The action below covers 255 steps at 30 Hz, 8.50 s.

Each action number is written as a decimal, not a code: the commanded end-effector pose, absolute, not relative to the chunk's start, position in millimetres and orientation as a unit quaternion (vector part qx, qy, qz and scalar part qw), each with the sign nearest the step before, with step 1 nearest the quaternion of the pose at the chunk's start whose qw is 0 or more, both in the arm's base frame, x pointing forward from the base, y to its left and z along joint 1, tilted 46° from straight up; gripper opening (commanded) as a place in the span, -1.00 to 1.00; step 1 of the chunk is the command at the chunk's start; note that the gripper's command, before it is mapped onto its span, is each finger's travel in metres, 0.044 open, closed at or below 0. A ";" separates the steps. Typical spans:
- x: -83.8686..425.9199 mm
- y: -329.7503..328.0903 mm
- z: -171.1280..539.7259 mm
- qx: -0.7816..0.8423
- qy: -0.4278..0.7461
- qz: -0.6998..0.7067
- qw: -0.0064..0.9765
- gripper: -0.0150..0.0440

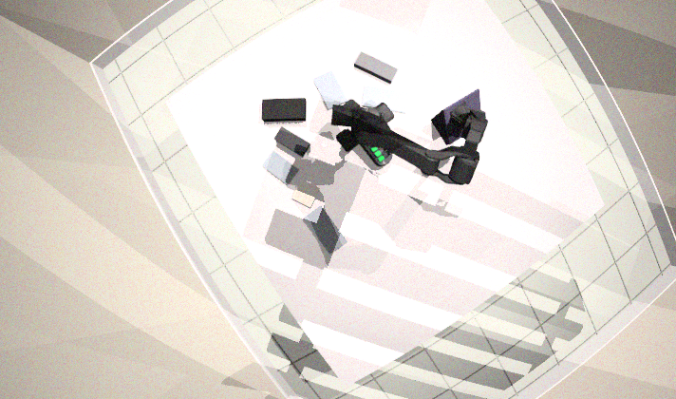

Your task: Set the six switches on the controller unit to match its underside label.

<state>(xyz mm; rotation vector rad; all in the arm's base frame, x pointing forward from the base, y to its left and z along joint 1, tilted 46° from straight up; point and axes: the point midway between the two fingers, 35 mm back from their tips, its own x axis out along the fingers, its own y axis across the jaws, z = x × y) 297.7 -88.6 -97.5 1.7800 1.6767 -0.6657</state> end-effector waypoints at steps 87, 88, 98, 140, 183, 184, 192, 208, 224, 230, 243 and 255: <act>289.7 -101.0 -6.5 0.669 0.634 -0.249 0.298 0.02; 289.7 -101.0 -6.5 0.669 0.634 -0.249 0.298 -0.07; 289.7 -101.0 -6.5 0.669 0.634 -0.249 0.298 -0.49; 246.4 -61.4 -54.9 0.667 0.638 -0.238 0.301 -0.49; 242.3 -97.1 -20.4 0.667 0.639 -0.242 0.298 -0.40; 242.3 -97.1 -20.4 0.667 0.639 -0.242 0.298 -0.49; 242.3 -97.1 -20.4 0.667 0.639 -0.242 0.298 -0.49; 242.0 -96.1 -21.2 0.668 0.638 -0.243 0.294 0.75; 234.1 -96.5 -93.3 0.753 0.533 -0.192 0.334 0.02; 234.1 -96.5 -93.3 0.753 0.533 -0.192 0.334 -0.49; 234.9 -93.0 -97.6 0.753 0.533 -0.193 0.334 -0.49; 237.3 -80.0 -112.0 0.753 0.533 -0.193 0.334 -0.49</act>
